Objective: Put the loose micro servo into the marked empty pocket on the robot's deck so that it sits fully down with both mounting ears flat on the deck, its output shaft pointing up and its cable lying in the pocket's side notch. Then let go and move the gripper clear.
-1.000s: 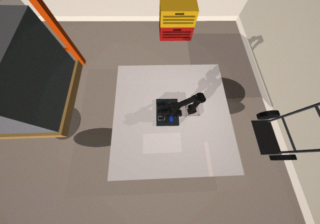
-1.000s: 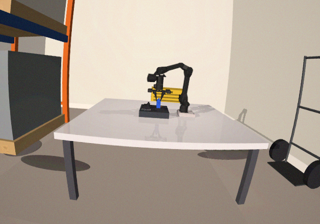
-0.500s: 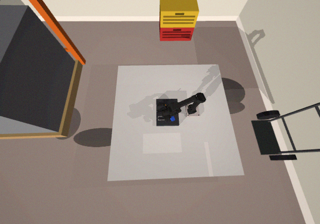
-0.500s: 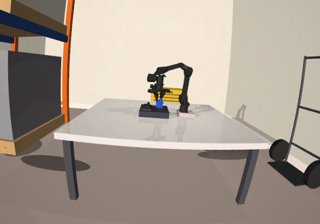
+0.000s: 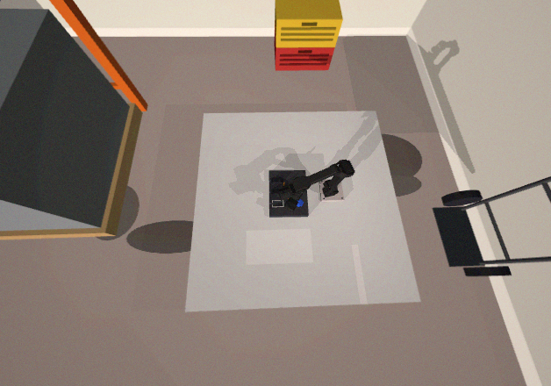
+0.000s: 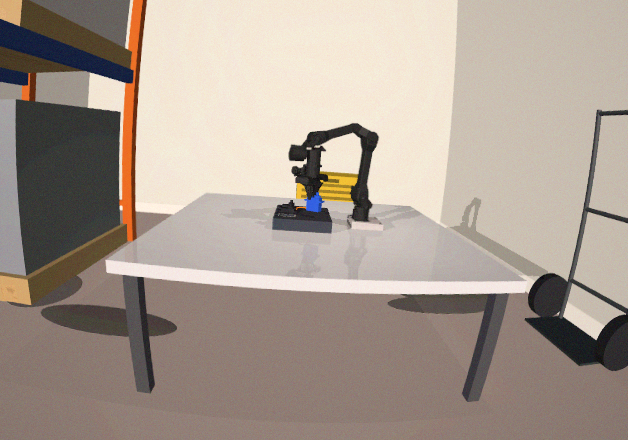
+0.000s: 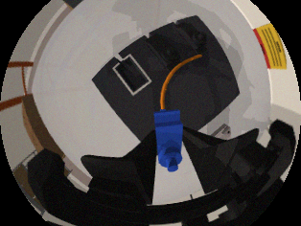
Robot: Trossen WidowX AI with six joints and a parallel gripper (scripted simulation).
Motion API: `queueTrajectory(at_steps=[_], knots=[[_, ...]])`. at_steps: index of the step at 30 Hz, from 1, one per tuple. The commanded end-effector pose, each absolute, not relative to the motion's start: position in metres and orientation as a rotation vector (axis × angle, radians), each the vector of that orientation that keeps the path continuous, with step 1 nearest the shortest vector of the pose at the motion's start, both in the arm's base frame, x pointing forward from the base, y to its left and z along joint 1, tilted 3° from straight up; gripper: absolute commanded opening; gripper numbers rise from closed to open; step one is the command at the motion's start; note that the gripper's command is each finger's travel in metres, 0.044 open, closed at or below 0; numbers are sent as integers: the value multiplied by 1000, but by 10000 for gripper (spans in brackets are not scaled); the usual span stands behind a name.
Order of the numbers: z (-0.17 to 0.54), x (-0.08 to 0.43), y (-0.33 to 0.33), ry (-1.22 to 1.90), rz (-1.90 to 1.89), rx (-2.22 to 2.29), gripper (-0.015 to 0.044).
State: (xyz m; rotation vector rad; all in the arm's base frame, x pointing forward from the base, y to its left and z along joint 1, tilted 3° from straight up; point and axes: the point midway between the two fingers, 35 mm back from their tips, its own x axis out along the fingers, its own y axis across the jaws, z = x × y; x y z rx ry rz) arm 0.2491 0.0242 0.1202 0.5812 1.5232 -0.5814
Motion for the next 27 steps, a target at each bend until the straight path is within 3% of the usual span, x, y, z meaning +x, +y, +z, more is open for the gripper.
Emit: queueTrajectory(at_steps=[1, 12, 27], knots=[[121, 251, 25, 1547, -456, 468, 0], [121, 251, 25, 1587, -174, 193, 0], [121, 273, 20, 1585, -170, 188, 0]])
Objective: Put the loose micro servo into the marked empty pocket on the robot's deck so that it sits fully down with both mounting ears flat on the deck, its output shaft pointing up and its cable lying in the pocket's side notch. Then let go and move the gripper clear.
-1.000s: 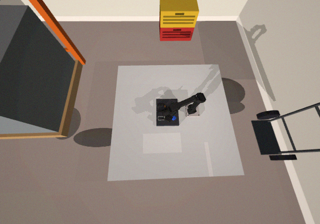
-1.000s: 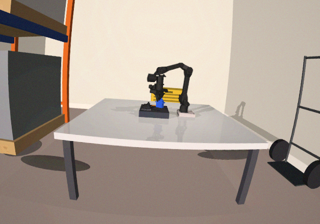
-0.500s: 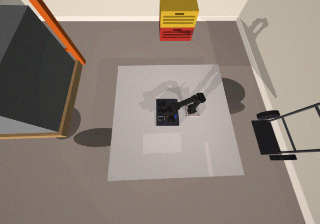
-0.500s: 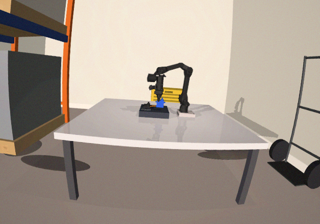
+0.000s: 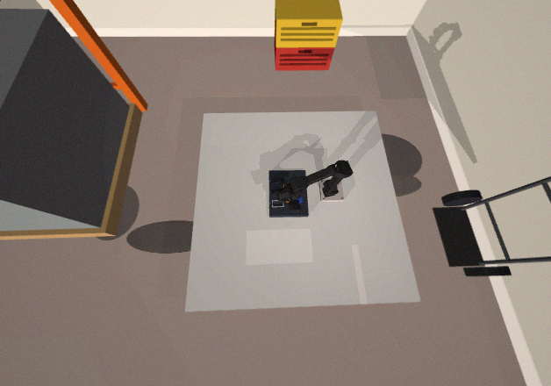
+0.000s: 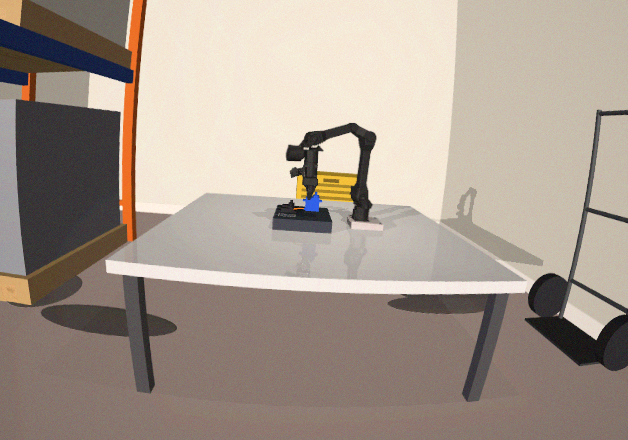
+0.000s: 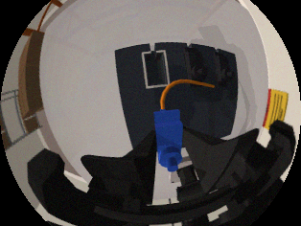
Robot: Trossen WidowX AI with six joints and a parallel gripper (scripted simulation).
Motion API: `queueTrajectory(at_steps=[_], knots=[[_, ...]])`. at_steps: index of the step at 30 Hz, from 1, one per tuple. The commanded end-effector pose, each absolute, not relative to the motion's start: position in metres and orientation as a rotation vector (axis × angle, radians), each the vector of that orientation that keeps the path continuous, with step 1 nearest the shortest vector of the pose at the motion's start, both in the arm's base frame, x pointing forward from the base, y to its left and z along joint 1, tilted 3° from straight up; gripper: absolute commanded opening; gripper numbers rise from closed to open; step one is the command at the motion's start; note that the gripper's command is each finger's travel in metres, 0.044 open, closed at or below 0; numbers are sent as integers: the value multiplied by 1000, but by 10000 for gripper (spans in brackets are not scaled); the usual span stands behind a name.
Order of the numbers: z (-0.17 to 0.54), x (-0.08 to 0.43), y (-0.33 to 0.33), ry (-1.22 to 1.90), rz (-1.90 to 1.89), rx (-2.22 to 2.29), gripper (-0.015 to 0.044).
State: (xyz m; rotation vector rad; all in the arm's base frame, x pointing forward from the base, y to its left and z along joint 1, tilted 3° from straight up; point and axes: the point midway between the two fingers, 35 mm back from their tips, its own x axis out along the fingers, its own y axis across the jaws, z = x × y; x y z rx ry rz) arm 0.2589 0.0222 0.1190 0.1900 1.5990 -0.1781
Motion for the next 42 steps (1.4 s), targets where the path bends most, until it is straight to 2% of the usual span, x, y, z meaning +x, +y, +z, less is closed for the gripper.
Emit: queueTrajectory(at_steps=[1, 22, 42], knots=[[121, 277, 19, 1585, -170, 188, 0], [121, 355, 0, 1579, -170, 187, 0], [101, 358, 0, 1579, -170, 187, 0]])
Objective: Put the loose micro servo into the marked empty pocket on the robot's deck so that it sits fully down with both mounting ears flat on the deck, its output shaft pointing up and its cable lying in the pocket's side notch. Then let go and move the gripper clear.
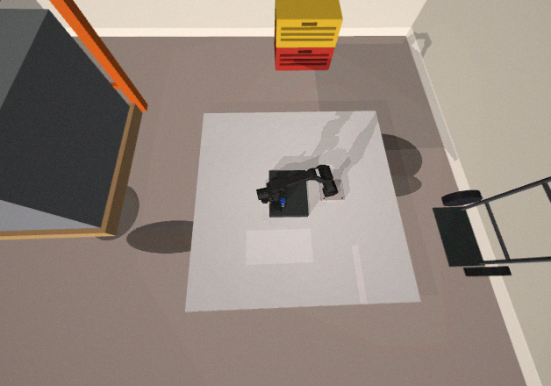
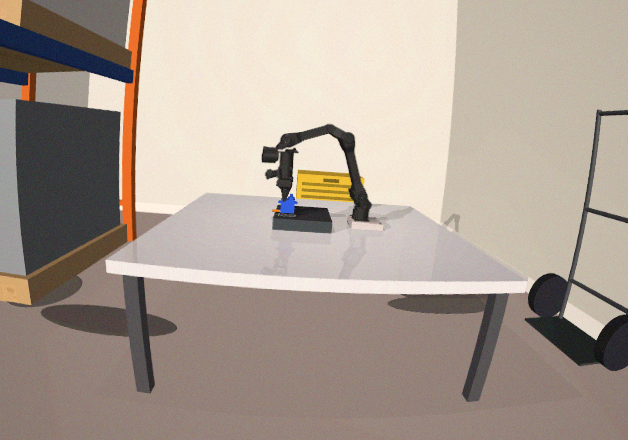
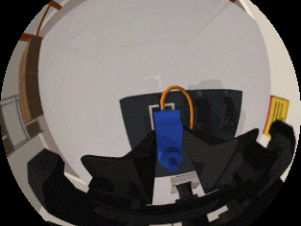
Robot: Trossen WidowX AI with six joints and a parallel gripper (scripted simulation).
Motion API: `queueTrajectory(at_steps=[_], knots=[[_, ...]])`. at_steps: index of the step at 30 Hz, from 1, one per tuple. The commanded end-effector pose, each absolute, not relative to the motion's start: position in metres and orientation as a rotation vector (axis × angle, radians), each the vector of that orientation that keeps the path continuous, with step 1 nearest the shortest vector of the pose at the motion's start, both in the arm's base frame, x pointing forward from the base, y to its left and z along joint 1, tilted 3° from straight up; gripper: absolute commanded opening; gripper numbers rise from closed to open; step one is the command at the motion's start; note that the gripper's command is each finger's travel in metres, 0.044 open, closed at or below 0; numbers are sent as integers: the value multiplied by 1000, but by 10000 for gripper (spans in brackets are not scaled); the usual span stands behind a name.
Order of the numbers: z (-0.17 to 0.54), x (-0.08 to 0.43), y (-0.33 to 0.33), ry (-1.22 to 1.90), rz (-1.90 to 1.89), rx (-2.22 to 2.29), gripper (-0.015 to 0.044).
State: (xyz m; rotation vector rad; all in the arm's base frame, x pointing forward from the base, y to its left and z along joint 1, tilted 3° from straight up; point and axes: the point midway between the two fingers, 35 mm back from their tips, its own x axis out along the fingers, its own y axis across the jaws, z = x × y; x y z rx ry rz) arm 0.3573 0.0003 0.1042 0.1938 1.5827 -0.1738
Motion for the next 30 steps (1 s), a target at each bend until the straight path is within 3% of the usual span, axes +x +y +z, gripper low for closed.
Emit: queueTrajectory(at_steps=[1, 30], knots=[[100, 358, 0, 1579, -170, 187, 0], [84, 358, 0, 1579, -170, 187, 0]])
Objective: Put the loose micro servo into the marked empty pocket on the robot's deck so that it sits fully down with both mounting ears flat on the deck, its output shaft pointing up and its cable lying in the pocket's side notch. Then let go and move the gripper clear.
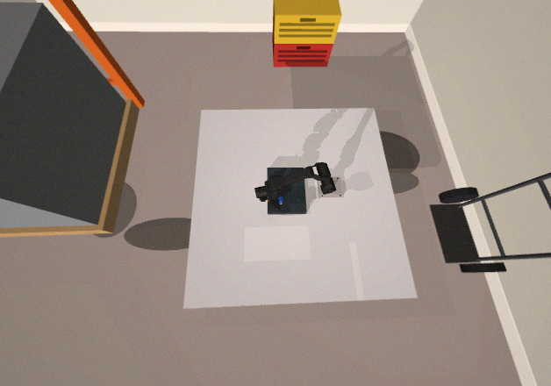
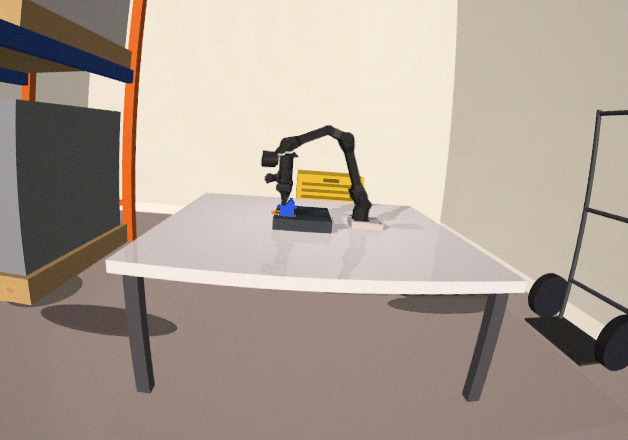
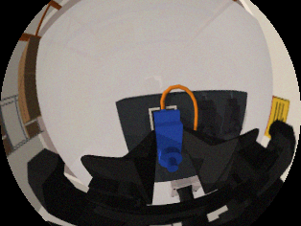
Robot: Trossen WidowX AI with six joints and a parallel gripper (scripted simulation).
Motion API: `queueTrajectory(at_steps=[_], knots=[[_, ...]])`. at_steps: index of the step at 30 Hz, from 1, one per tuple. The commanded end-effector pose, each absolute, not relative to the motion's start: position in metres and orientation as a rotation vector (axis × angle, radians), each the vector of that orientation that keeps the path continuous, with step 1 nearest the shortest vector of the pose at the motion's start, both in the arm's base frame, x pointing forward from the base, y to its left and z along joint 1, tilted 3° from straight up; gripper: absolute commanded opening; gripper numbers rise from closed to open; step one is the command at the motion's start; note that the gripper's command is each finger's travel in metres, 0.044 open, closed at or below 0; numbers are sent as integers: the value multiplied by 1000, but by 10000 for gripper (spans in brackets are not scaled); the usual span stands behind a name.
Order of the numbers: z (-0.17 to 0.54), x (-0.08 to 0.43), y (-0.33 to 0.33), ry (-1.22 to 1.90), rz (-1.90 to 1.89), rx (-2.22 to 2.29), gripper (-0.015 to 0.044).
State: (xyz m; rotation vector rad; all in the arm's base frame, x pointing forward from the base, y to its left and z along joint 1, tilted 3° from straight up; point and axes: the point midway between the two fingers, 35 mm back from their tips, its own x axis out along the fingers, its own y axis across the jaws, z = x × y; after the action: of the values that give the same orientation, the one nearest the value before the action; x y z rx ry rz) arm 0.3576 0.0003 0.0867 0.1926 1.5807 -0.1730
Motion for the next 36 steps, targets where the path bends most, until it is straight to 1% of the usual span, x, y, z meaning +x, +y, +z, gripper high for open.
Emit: queueTrajectory(at_steps=[1, 36], knots=[[83, 358, 0, 1579, -170, 187, 0], [50, 357, 0, 1579, -170, 187, 0]])
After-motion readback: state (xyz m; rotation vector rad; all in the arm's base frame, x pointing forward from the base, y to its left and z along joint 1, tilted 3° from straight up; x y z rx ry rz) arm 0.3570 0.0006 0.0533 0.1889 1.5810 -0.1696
